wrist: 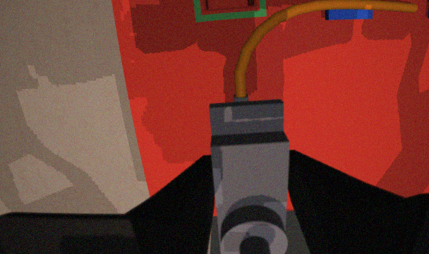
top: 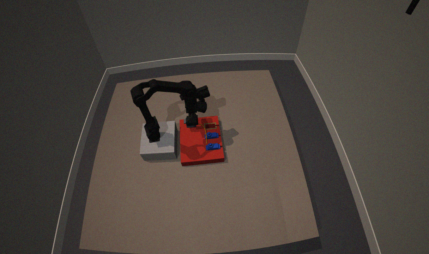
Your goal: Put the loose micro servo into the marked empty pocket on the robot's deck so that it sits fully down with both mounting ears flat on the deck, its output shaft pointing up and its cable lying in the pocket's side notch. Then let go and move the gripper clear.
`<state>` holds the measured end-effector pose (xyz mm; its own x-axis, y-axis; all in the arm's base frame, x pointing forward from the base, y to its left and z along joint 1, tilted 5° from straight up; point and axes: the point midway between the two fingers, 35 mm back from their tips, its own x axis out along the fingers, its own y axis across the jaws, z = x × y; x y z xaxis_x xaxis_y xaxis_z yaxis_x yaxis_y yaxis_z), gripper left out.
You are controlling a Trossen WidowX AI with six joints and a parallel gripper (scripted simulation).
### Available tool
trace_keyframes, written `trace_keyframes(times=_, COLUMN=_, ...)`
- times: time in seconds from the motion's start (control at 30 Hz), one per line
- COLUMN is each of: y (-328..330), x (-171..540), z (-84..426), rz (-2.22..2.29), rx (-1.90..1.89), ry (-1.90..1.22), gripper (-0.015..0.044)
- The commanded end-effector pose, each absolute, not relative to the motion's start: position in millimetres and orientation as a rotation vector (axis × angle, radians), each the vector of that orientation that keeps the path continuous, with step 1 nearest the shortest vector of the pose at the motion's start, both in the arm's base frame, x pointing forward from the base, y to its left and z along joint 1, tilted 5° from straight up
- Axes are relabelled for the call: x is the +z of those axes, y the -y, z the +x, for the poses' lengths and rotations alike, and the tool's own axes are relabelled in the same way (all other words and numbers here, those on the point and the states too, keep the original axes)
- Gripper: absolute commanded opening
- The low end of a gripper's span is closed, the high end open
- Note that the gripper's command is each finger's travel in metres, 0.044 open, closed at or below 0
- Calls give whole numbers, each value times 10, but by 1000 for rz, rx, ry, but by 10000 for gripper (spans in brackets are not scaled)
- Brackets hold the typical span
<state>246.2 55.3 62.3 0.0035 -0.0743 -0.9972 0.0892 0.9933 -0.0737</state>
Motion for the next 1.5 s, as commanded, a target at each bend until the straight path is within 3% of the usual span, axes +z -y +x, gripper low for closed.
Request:
trace_keyframes(times=0.0, y=-554, x=624, z=2505, rz=4, rx=-117, ry=-1561, gripper=0)
trace_keyframes(times=0.93, y=-472, x=655, z=3537, rz=4, rx=-118, ry=-1553, gripper=0)
trace_keyframes(times=1.47, y=-456, x=479, z=3567, rz=4, rx=-118, ry=-1553, gripper=0)
